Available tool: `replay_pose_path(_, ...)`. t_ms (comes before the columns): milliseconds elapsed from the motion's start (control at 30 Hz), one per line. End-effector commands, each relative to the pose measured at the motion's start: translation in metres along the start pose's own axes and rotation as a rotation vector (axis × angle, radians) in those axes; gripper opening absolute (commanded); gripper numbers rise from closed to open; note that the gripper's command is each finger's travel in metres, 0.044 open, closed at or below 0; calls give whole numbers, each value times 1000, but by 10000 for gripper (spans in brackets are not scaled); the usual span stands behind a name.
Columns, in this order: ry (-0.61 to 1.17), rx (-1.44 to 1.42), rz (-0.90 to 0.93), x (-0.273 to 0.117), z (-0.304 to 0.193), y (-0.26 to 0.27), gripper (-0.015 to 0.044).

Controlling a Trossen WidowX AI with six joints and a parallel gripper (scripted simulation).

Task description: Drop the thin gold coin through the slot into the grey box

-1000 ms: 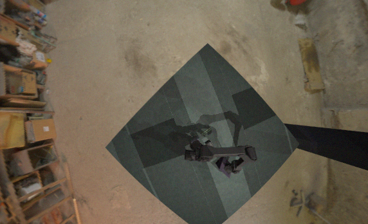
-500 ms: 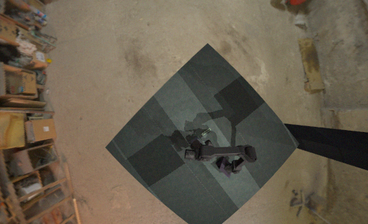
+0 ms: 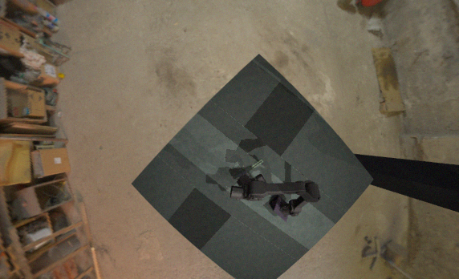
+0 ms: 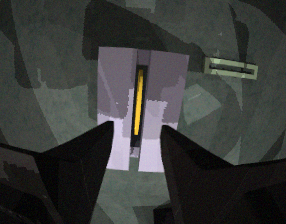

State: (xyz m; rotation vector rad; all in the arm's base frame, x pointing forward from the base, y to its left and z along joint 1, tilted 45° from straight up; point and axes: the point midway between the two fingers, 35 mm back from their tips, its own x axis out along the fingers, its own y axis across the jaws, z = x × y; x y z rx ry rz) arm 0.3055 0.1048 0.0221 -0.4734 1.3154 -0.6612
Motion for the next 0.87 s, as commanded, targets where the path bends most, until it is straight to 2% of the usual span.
replay_pose_path(0,0,1,0,0,0,0,161)
replay_pose_path(67,0,1,0,0,0,0,161)
replay_pose_path(333,0,-1,0,-20,0,0,371)
replay_pose_path(433,-1,-4,-4,-52,-2,-2,440)
replay_pose_path(500,-1,-5,-7,-61,-3,-3,440)
replay_pose_path(833,-1,-5,-7,-61,-3,-3,440)
